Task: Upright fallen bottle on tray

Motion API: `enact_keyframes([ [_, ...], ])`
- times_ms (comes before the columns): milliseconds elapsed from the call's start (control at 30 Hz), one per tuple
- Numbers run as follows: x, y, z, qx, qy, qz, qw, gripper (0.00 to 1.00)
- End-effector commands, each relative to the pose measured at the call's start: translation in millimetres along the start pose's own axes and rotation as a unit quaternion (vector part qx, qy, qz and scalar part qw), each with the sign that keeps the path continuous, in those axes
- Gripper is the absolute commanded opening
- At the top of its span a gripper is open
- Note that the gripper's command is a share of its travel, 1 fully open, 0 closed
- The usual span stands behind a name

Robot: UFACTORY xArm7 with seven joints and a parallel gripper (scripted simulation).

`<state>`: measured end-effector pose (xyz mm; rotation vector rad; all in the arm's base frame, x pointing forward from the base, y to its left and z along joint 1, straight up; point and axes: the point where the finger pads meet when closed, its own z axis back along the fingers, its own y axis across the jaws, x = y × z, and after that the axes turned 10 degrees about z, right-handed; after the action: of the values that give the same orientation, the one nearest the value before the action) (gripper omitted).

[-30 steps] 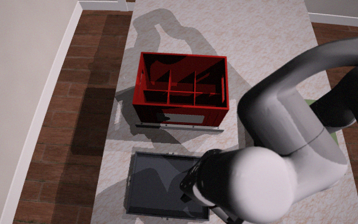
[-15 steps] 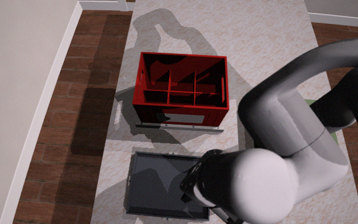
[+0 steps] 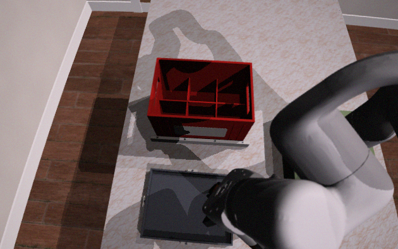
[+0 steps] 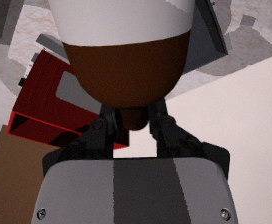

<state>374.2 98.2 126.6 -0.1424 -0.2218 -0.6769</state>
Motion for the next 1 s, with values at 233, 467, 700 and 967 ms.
enact_keyframes([
  [233, 0.9, 1.5, 2.0, -0.003, -0.031, -0.001, 1.000, 0.00],
  [467, 0.8, 1.9, 2.4, -0.003, -0.044, -0.001, 0.999, 0.00],
  [700, 0.8, 1.9, 2.5, -0.003, -0.047, -0.001, 0.999, 0.00],
  [967, 0.8, 1.9, 2.5, -0.003, -0.047, -0.001, 0.999, 0.00],
])
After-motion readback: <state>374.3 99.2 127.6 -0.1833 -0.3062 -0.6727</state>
